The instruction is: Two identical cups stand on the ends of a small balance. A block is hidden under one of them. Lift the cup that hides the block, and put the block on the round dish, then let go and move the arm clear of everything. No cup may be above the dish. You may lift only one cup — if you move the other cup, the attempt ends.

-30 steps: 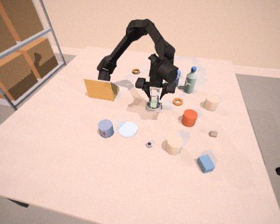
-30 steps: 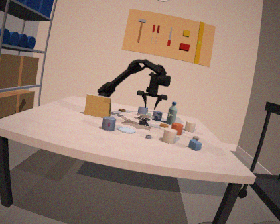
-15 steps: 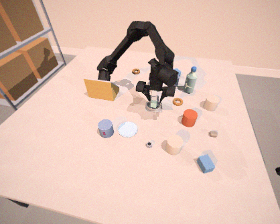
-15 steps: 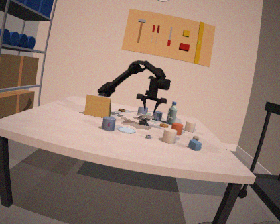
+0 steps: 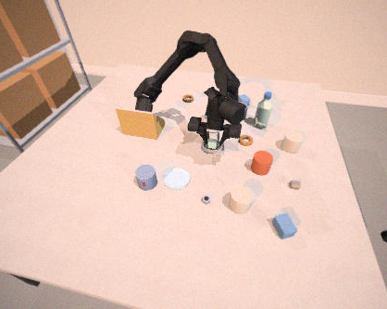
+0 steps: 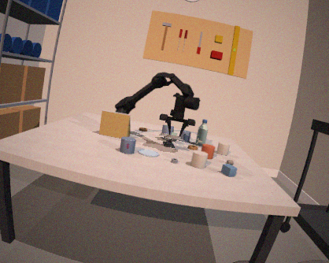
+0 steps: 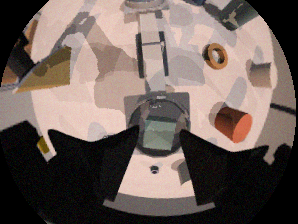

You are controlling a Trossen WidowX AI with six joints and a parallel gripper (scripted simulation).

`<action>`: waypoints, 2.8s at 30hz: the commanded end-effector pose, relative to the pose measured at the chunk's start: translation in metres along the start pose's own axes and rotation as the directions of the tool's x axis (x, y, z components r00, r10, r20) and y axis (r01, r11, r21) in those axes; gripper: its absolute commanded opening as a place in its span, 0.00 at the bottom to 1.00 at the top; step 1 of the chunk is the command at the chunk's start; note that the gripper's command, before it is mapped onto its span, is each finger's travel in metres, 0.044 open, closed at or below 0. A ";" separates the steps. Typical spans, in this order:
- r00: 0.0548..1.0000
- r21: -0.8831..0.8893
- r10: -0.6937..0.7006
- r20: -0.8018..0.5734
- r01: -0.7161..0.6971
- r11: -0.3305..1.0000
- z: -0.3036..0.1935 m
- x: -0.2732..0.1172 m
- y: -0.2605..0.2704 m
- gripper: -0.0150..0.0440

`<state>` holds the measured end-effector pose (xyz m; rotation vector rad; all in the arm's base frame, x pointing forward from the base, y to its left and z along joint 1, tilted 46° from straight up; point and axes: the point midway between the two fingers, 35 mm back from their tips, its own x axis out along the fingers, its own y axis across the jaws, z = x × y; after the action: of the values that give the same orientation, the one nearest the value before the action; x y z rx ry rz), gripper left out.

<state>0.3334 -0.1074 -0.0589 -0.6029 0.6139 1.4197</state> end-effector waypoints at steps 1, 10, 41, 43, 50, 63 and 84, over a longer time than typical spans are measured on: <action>1.000 0.011 0.005 0.007 -0.005 1.000 0.001 0.004 0.002 0.56; 1.000 0.011 0.005 0.007 -0.005 1.000 0.001 0.004 0.002 0.46; 1.000 0.013 0.005 -0.001 -0.005 1.000 -0.038 -0.072 0.021 0.25; 1.000 0.014 0.005 -0.004 -0.005 1.000 -0.058 -0.060 0.034 0.25; 1.000 0.014 0.006 -0.006 -0.006 1.000 -0.113 -0.016 0.084 0.25; 1.000 0.013 0.007 -0.003 -0.007 1.000 -0.134 0.025 0.112 0.25; 1.000 0.013 0.006 -0.001 -0.006 1.000 -0.133 0.065 0.113 0.25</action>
<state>0.2231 -0.1569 -0.1961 -0.6129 0.6257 1.4163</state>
